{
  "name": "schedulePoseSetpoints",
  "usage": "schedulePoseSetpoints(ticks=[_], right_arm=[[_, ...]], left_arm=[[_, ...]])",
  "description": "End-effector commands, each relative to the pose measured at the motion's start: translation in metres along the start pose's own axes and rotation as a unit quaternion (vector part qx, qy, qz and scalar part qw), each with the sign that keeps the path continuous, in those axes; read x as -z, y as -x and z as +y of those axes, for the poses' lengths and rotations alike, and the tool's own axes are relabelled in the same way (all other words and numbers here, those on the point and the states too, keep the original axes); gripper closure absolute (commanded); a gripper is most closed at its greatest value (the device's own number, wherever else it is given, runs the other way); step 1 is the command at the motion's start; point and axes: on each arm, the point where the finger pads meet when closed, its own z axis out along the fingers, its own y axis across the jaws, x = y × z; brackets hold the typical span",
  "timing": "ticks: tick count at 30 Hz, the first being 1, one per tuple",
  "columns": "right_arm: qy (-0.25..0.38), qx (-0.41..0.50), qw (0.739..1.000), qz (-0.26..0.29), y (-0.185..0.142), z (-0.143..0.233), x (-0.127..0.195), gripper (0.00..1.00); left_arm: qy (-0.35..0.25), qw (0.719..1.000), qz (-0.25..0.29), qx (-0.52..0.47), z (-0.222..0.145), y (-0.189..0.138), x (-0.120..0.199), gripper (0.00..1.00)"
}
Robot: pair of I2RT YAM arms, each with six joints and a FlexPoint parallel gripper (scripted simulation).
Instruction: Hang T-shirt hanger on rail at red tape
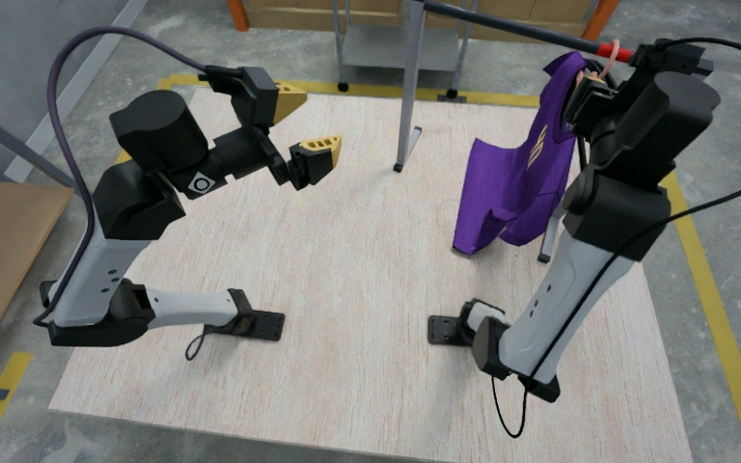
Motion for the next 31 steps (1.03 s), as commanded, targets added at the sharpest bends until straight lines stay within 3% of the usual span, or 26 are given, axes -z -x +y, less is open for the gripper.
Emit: schedulePoseSetpoints(ticks=[1,5,31], right_arm=[[-0.003,-0.004,0.998,0.058,-0.020,-0.001,0.013,0.35],[-0.002,-0.005,0.998,0.066,-0.020,0.000,0.029,0.35],[0.001,-0.002,0.998,0.066,-0.021,0.001,0.026,0.35]], left_arm=[[-0.001,1.000,-0.011,0.002,-0.001,0.007,0.004,0.00],[-0.001,1.000,-0.011,0.002,-0.001,0.007,0.004,0.00],[-0.001,1.000,-0.011,0.002,-0.001,0.007,0.004,0.00]])
